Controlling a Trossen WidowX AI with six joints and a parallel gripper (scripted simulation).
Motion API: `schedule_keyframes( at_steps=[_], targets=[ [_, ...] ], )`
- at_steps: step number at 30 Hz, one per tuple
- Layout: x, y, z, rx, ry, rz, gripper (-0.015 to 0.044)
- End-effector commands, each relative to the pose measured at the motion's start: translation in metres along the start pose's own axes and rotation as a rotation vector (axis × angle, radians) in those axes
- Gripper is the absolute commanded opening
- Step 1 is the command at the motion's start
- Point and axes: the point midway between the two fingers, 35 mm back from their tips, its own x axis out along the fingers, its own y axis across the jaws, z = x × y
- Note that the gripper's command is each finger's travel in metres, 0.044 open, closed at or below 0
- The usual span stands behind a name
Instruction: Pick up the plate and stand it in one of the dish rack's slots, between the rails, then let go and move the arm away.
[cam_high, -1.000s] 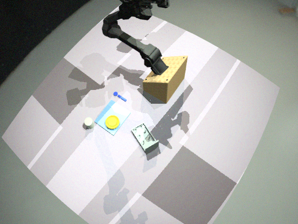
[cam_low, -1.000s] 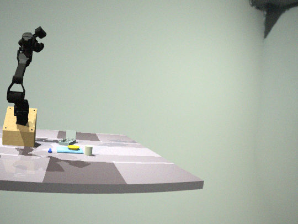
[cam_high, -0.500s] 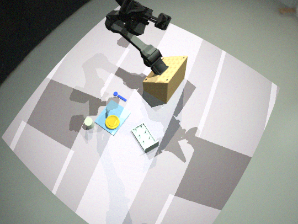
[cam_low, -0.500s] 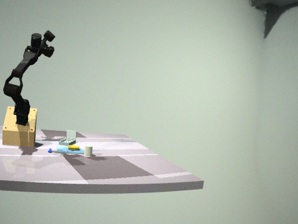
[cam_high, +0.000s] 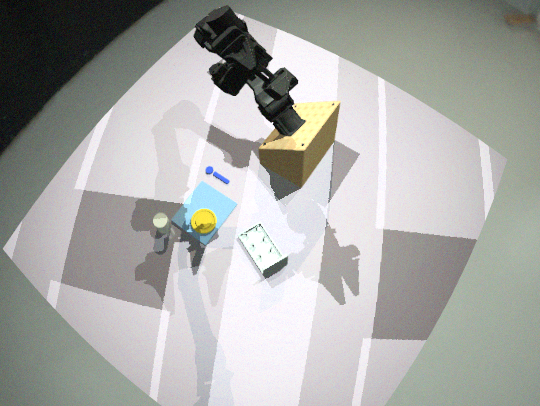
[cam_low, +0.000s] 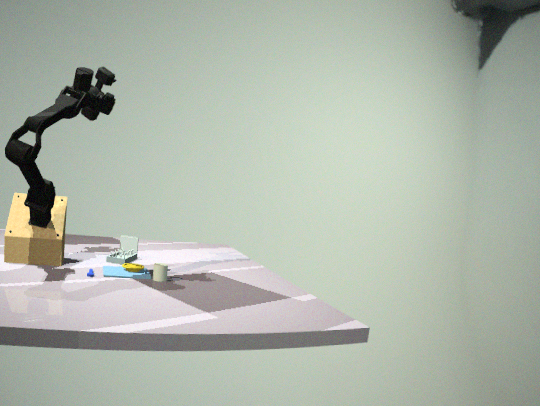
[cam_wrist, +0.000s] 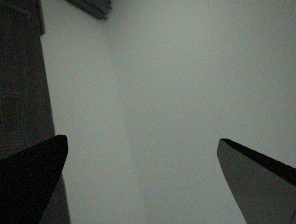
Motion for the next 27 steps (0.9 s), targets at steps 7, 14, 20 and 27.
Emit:
schedule_keyframes(
  at_steps=[7,14,20,27],
  targets=[
    [0.023,-0.03,0.07,-0.203,-0.223,-0.156,0.04],
    [0.029,-0.053,0.121,-0.334,-0.351,-0.3,0.04],
    [0.027,-0.074,0.165,-0.434,-0.44,-0.442,0.04],
    [0.016,-0.096,0.212,-0.502,-0.529,-0.597,0.04]
  ],
)
